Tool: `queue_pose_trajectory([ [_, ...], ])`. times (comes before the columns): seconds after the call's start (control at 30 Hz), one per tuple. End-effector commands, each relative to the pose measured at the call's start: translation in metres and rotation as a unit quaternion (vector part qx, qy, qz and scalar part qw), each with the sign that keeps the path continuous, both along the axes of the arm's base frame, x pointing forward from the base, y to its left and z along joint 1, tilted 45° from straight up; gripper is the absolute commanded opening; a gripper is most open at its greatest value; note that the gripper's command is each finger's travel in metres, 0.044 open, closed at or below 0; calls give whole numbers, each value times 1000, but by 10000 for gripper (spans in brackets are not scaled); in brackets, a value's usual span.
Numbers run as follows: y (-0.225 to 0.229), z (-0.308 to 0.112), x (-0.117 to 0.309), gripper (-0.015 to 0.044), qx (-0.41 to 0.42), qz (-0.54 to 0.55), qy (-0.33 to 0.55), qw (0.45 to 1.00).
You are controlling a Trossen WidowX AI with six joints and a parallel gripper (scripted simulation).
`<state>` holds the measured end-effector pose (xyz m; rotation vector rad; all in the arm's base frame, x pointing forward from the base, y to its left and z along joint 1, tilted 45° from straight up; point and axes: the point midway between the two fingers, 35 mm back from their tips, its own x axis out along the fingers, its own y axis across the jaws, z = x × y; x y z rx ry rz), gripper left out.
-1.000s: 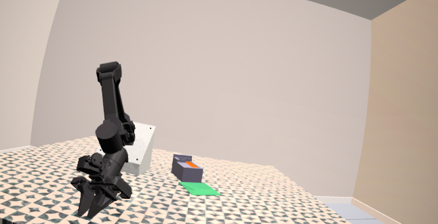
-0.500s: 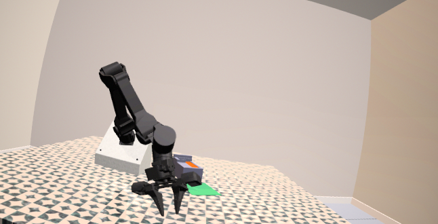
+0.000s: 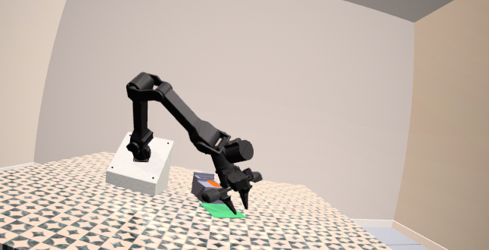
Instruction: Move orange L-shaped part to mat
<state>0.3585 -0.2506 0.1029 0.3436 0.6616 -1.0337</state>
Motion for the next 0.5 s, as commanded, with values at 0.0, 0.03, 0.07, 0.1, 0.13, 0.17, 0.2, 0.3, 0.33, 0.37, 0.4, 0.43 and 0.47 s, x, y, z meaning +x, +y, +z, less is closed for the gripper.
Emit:
queue_pose_trajectory([
  [0.0, 59, -42, 16, 180, 34, 73, 94, 992],
  [0.03, 73, -50, 18, 180, 40, 89, 117, 988],
  [0.07, 88, -58, 19, 180, 45, 106, 140, 984],
  [0.1, 102, -66, 19, 180, 49, 123, 163, 978],
  [0.13, 117, -74, 19, 180, 52, 140, 188, 971],
  [0.17, 132, -81, 18, 180, 55, 156, 210, 964],
  [0.2, 146, -89, 15, 180, 56, 169, 230, 957],
  [0.3, 190, -109, 5, 180, 51, 220, 305, 925],
  [0.33, 204, -115, -1, 180, 48, 237, 333, 911],
  [0.37, 218, -121, -7, 180, 43, 255, 362, 896],
  [0.4, 232, -126, -15, 180, 38, 271, 391, 879],
  [0.43, 245, -131, -23, 180, 31, 287, 420, 861],
  [0.47, 258, -135, -31, 180, 23, 302, 449, 841],
])
